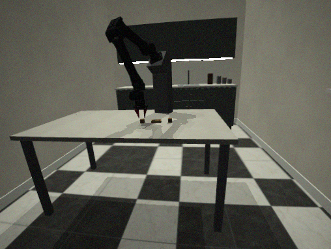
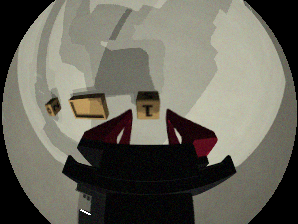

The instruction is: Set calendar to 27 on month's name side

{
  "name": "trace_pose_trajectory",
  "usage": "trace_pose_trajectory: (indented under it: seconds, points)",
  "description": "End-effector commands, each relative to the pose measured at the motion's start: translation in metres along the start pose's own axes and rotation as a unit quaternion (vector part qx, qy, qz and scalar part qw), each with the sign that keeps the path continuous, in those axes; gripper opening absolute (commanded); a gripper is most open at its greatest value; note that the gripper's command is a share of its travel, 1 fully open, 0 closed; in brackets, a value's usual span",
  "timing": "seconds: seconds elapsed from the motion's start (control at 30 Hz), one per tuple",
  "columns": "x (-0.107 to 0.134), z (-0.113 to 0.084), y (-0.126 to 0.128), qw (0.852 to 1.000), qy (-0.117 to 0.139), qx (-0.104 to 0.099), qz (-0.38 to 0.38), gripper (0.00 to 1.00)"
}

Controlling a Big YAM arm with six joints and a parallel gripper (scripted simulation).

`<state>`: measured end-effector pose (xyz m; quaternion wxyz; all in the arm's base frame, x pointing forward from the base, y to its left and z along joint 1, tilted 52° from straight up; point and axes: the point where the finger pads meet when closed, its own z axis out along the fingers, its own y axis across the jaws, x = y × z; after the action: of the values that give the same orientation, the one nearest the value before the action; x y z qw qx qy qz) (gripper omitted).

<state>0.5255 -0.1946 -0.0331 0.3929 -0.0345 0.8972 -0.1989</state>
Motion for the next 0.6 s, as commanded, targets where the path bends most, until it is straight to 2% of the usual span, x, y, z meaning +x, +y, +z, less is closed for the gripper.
trace_pose_trajectory:
  seconds: [0.0,0.43,0.57]
  points:
    - [0.0108,0.0024,0.0013,1.0,0.006,-0.003,-0.004,0.46]
    - [0.0114,0.0021,0.0013,1.0,0.006,-0.002,-0.004,0.46]
    - [0.0183,0.0,0.0034,1.0,0.01,-0.004,-0.004,0.46]
